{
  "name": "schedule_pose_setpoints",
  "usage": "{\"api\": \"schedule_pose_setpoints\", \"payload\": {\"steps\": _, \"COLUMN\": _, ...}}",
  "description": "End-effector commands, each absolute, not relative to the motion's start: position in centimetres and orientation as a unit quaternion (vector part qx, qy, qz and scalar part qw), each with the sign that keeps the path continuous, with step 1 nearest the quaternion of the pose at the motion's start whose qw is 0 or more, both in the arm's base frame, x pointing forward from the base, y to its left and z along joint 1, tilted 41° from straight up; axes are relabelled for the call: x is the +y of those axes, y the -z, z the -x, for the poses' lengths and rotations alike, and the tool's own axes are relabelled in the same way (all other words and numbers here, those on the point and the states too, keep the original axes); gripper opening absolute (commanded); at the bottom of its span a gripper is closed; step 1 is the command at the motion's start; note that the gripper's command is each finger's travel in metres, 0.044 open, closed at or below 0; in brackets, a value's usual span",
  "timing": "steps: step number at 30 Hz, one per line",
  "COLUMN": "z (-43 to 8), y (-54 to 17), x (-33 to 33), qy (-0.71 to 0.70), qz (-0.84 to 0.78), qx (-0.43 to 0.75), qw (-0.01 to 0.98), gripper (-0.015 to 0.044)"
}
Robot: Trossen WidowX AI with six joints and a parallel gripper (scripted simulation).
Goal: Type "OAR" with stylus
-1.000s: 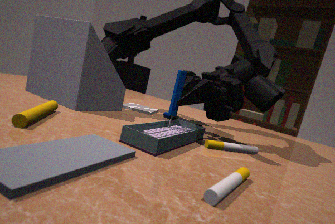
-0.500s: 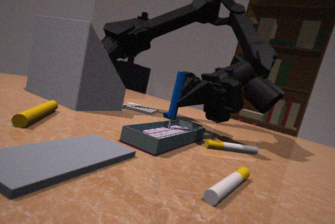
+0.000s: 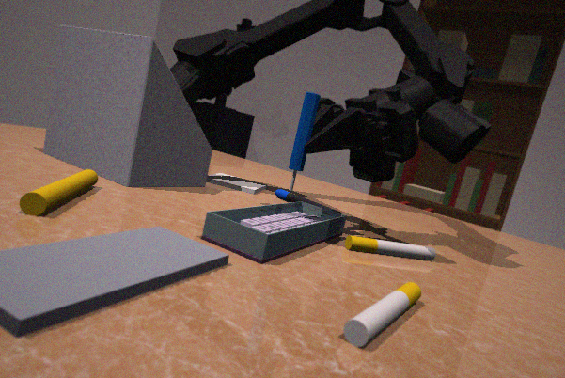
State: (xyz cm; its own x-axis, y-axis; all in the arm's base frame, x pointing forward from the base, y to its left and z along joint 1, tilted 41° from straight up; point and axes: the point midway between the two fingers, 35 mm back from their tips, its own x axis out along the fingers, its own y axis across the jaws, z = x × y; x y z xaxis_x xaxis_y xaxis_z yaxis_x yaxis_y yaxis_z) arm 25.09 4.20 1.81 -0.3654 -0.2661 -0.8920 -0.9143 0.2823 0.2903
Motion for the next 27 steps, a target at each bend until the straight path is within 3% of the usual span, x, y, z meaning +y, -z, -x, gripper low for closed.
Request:
{"api": "schedule_pose_setpoints", "payload": {"steps": 1, "z": -25.1, "y": -2.1, "x": 4.0, "qy": -0.429, "qz": 0.421, "qx": 0.705, "qw": 0.376, "gripper": 0.0081}}
{"api": "schedule_pose_setpoints", "payload": {"steps": 6, "z": -25.1, "y": -1.9, "x": 4.2, "qy": -0.43, "qz": 0.418, "qx": 0.706, "qw": 0.377, "gripper": 0.0064}}
{"api": "schedule_pose_setpoints", "payload": {"steps": 9, "z": -25.5, "y": -1.6, "x": 3.9, "qy": -0.43, "qz": 0.419, "qx": 0.705, "qw": 0.377, "gripper": 0.0}}
{"api": "schedule_pose_setpoints", "payload": {"steps": 27, "z": -29.8, "y": 1.7, "x": -0.5, "qy": -0.428, "qz": 0.422, "qx": 0.705, "qw": 0.376, "gripper": 0.0}}
